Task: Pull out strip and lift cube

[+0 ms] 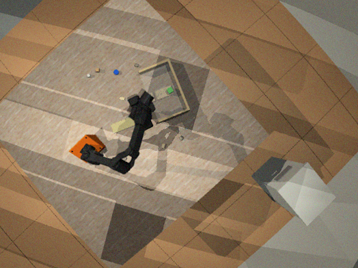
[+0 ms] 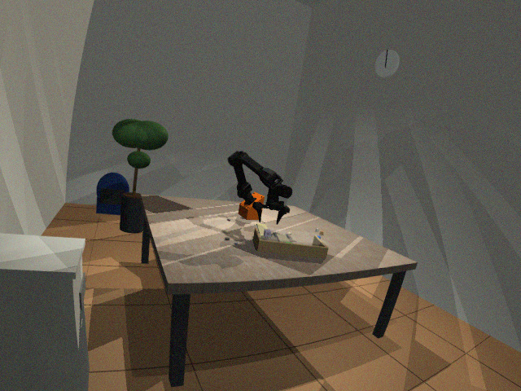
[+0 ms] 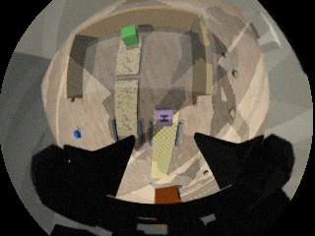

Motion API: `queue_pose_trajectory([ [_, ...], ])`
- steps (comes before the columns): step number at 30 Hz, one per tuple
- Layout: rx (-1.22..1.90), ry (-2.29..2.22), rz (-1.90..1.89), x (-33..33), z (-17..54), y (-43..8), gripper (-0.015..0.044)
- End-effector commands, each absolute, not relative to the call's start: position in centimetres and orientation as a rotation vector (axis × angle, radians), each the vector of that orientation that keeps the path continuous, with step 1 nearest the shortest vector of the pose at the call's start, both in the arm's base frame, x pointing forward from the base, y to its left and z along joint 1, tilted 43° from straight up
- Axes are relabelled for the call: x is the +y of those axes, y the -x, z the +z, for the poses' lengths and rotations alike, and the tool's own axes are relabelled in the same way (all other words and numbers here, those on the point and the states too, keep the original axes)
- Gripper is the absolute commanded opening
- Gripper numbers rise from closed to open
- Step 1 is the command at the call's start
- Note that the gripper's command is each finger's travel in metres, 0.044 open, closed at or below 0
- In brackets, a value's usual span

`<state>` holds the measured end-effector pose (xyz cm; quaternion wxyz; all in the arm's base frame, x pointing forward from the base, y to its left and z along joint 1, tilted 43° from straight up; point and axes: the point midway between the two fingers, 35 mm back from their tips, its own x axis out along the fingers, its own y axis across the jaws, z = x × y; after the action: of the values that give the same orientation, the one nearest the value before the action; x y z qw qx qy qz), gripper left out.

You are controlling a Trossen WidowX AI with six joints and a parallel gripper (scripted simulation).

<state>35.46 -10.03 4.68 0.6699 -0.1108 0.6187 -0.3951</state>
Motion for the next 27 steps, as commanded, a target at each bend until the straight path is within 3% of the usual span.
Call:
queue_pose_trajectory([
  [1, 1.402, 0.26, -0.889, -10.7, 4.9, -36.8, 0.044],
  [3, 1.402, 0.26, -0.889, -10.8, 5.0, -37.2, 0.044],
  [10, 1.402, 0.26, -0.889, -11.4, 4.4, -37.2, 0.0256],
  [27, 1.402, 0.261, -0.889, -13.3, 2.3, -37.0, 0.025],
])
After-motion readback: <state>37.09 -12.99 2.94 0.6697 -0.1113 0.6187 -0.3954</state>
